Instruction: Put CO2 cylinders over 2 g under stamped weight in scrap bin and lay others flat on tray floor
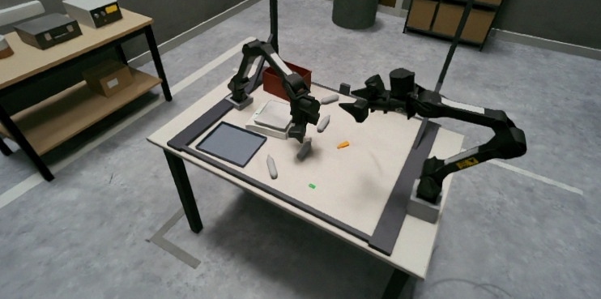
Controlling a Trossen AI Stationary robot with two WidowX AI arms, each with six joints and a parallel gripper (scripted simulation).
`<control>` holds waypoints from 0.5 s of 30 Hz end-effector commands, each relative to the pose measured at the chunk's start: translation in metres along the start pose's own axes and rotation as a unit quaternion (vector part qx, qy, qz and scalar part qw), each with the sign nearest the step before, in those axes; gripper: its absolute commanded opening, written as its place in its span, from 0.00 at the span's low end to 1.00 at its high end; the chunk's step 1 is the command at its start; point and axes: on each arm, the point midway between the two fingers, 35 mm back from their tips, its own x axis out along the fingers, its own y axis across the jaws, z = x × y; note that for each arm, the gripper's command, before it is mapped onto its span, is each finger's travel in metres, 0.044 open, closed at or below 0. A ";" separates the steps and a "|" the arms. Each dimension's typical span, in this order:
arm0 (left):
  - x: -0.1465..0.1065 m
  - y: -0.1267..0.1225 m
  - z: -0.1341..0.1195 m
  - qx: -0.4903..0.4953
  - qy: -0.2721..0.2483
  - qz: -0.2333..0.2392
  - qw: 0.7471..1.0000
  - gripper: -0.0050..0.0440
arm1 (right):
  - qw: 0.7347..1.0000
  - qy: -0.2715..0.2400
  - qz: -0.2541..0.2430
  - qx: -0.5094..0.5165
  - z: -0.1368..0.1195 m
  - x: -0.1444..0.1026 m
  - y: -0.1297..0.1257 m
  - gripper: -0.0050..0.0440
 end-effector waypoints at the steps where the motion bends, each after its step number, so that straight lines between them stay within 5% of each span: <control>1: -0.006 0.001 0.004 0.008 0.034 -0.010 0.999 1.00 | 0.996 0.003 0.002 -0.094 0.011 -0.008 -0.003 0.62; 15: -0.032 -0.004 -0.013 0.012 0.156 -0.055 0.986 1.00 | 0.916 0.032 0.051 -0.396 0.020 0.004 0.004 0.62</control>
